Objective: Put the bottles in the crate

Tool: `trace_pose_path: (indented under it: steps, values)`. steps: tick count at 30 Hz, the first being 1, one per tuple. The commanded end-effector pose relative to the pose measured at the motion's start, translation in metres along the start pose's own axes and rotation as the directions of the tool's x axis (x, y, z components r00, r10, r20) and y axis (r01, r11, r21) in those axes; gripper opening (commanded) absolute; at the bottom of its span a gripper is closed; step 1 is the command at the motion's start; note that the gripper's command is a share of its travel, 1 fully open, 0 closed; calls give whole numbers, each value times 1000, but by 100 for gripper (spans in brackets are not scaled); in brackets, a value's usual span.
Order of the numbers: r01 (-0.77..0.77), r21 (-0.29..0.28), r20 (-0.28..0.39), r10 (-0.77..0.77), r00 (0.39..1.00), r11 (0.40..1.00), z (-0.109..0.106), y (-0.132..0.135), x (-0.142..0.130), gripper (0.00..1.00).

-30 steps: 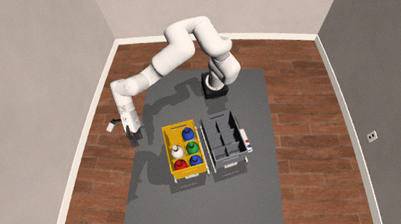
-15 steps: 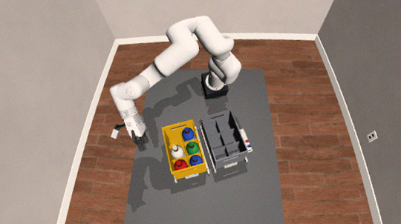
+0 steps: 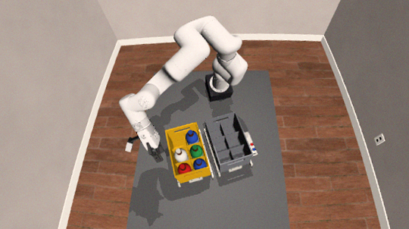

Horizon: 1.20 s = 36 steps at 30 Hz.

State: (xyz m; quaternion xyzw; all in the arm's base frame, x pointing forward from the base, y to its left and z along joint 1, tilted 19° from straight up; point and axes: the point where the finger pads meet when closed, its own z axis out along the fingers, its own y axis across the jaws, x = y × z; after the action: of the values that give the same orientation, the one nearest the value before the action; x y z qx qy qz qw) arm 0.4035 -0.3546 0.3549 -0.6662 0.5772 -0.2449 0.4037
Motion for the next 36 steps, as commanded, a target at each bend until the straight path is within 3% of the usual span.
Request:
trace_pose_path:
  steps: [1, 3, 14, 19, 28, 31, 36]
  values:
    - [9, -17, 20, -8, 1000, 1000, 3, -4, -5, 65]
    - [25, -54, 73, -21, 997, 998, 8, -8, -13, 65]
    - [26, -56, 76, -22, 997, 998, 37, -25, -57, 65]
    - [60, -117, 149, -42, 988, 991, 44, -28, -70, 65]
    - [60, -118, 149, -42, 988, 991, 65, -39, -108, 65]
    - [103, -180, 213, -63, 975, 978, 71, -41, -122, 65]
    - [103, -180, 213, -63, 975, 978, 77, -43, -135, 65]
